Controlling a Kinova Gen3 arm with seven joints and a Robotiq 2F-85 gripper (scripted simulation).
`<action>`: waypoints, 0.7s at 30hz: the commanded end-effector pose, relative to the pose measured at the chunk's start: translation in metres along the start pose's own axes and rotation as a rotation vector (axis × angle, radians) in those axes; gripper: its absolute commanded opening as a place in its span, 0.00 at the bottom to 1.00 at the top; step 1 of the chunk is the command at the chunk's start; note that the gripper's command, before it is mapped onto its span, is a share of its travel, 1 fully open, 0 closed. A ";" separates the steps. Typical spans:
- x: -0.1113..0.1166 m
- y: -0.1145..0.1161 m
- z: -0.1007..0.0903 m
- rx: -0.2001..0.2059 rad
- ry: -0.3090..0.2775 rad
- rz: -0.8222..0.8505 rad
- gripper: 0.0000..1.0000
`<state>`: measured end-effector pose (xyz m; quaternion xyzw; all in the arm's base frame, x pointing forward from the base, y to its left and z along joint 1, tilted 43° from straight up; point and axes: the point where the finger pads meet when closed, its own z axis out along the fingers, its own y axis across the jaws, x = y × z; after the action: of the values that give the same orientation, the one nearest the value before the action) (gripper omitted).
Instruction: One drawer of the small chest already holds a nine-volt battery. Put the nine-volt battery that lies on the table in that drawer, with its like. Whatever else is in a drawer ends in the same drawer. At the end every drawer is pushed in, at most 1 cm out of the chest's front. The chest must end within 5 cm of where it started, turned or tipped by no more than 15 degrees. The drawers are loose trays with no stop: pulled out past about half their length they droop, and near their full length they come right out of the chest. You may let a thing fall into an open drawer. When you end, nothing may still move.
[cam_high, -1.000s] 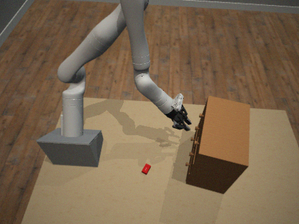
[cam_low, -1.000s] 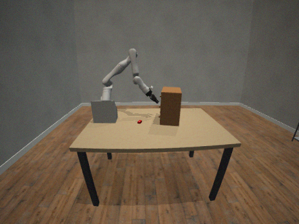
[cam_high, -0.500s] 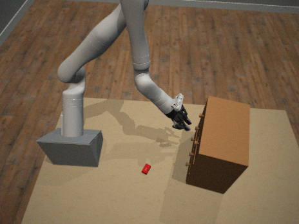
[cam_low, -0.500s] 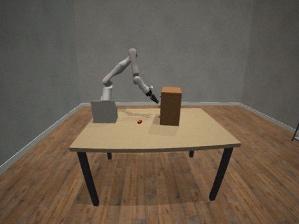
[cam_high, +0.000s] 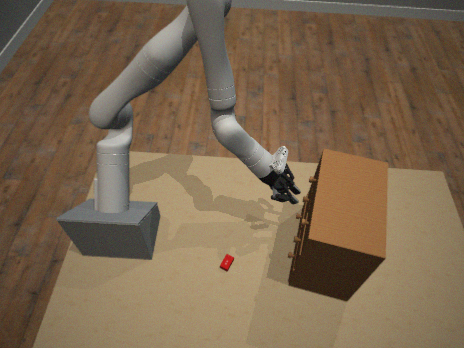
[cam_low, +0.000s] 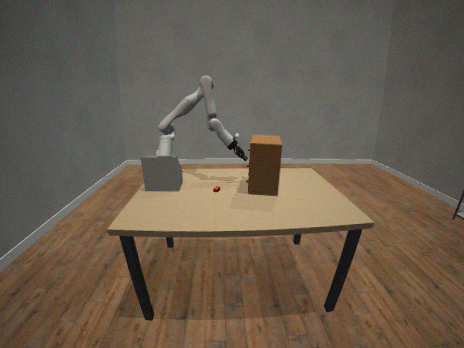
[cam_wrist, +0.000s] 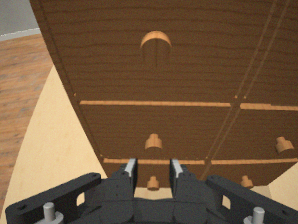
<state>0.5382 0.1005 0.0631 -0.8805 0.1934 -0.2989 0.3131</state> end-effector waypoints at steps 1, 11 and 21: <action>0.005 0.000 0.004 0.001 0.004 0.001 0.33; 0.015 0.000 0.013 0.001 0.004 0.001 0.33; 0.019 0.000 0.017 0.001 0.004 0.001 0.33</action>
<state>0.5625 0.0985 0.0597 -0.8800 0.1938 -0.3000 0.3133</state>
